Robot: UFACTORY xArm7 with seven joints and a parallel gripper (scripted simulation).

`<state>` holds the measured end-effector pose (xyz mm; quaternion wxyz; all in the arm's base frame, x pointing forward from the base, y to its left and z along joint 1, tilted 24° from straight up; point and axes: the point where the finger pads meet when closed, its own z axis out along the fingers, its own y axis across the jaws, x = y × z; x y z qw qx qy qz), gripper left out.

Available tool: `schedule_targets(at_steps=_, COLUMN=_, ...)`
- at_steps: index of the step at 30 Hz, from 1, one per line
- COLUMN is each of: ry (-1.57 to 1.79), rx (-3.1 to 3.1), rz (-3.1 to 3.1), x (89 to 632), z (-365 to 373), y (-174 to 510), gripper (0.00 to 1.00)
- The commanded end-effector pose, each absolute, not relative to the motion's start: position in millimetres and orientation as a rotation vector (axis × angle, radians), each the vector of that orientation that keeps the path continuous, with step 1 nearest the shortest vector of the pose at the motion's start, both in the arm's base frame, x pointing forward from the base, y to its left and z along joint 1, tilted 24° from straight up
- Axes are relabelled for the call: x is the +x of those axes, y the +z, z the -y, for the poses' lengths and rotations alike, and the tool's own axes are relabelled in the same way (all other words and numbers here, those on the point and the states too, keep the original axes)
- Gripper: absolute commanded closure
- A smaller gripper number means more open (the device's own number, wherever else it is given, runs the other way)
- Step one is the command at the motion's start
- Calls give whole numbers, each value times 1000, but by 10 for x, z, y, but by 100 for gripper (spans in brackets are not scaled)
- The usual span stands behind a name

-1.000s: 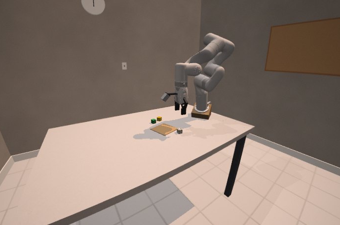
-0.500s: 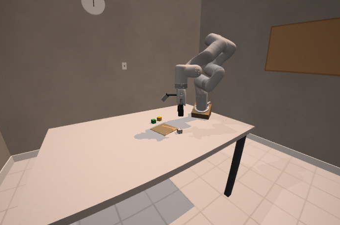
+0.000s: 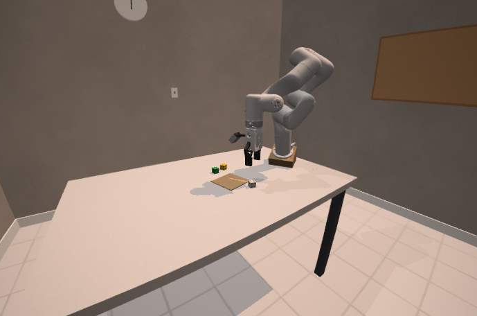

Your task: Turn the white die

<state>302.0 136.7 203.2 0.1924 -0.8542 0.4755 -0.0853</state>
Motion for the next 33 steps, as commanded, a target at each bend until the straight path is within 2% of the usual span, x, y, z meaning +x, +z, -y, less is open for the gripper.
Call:
schedule_targets(at_steps=1, ry=-204, rx=-2273, rz=-1528, x=3044, z=-1382, y=2002, gripper=0)
schedule_targets(at_steps=24, ry=-42, rx=-1747, rz=-2086, x=3101, z=-1405, y=1830, gripper=0)
schedule_targets(at_steps=25, ry=-42, rx=-1747, rz=-2086, x=3101, z=-1405, y=1830, gripper=53)
schedule_targets(at_steps=33, ry=-42, rx=-1747, rz=-2086, x=3101, z=-1405, y=1830, gripper=53)
